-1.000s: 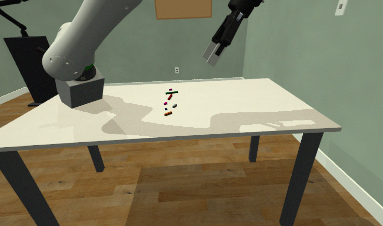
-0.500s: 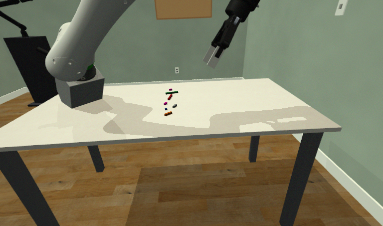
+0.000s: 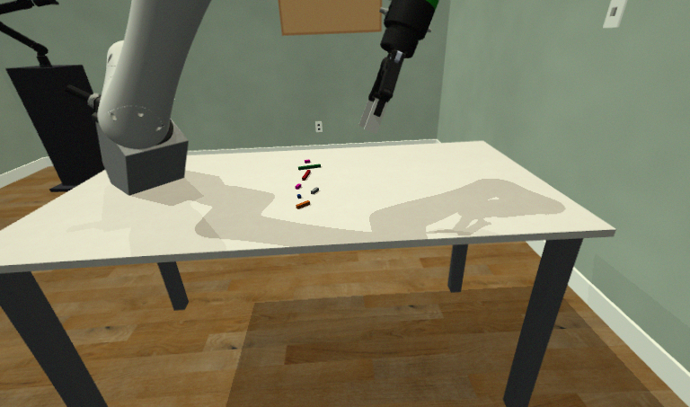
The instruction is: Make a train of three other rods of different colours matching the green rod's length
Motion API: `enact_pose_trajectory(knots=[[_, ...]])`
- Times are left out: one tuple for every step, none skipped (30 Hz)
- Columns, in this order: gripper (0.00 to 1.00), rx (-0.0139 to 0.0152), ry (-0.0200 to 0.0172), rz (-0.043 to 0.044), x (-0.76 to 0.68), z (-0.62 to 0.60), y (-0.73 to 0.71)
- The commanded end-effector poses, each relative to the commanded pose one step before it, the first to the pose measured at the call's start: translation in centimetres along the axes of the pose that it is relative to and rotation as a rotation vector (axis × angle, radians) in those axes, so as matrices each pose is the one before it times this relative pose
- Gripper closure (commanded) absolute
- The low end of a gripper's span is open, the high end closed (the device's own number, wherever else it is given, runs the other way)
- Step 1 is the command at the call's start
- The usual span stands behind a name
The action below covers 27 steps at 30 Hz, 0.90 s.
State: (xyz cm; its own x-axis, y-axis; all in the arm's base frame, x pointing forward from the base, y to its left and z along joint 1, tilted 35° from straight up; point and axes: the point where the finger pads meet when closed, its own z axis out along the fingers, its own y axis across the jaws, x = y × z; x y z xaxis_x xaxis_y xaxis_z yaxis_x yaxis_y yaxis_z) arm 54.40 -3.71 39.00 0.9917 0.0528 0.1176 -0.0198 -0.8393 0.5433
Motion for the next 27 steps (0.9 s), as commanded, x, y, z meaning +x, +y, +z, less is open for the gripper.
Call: enact_pose_trajectory(knots=[[0.00, -0.02577, 0.09516, 0.01669, -0.539, 1.585, -3.729], [0.00, -0.00006, 0.00349, 0.00030, -0.060, 0.080, -0.188], [0.00, 0.00000, 0.00000, 0.00000, 0.000, 0.000, 0.000], [0.00, 0.00098, 0.03013, 0.00208, -0.585, 0.714, -1.646], [0.00, 0.00000, 0.00000, 0.00000, 0.000, 0.000, 0.000], [0.00, 0.00000, 0.00000, 0.00000, 0.000, 0.000, 0.000], [0.00, 0.00408, 0.03184, 0.00128, -0.777, 0.791, -1.778], [0.00, 0.00093, 0.00495, 0.00012, -0.139, 0.126, -0.281], [0.00, 0.00000, 0.00000, 0.00000, 0.000, 0.000, 0.000], [0.00, 0.00600, 0.02520, 0.00024, -0.772, 0.665, -1.450], [0.00, 0.00208, 0.00706, -0.00004, -0.241, 0.192, -0.413], [0.00, 0.00000, 0.00000, 0.00000, 0.000, 0.000, 0.000], [0.00, 0.00771, 0.02207, -0.00042, -0.823, 0.624, -1.313], [0.00, 0.00349, 0.00852, -0.00029, -0.351, 0.250, -0.516], [0.00, 0.00000, 0.00000, 0.00000, 0.000, 0.000, 0.000], [0.00, 0.00906, 0.01929, -0.00092, -0.867, 0.591, -1.193], [0.00, 0.00465, 0.00870, -0.00054, -0.430, 0.278, -0.549], [0.00, 0.00500, 0.00865, -0.00062, -0.453, 0.285, -0.554], [0.00, 0.00544, 0.00871, -0.00072, -0.484, 0.297, -0.568], [0.00, 0.00576, 0.00854, -0.00080, -0.505, 0.301, -0.566], [0.00, 0.00602, 0.00828, -0.00086, -0.520, 0.303, -0.559], [0.00, 0.00000, 0.00000, 0.00000, 0.000, 0.000, 0.000], [0.00, 0.00000, 0.00000, 0.00000, 0.000, 0.000, 0.000], [0.00, 0.01812, 0.02170, -0.00275, -1.533, 0.860, -1.524], [0.00, 0.00618, 0.00649, -0.00097, -0.518, 0.278, -0.473], [0.00, 0.00608, 0.00600, -0.00097, -0.507, 0.268, -0.446], [0.00, 0.00681, 0.00630, -0.00110, -0.566, 0.294, -0.479]])
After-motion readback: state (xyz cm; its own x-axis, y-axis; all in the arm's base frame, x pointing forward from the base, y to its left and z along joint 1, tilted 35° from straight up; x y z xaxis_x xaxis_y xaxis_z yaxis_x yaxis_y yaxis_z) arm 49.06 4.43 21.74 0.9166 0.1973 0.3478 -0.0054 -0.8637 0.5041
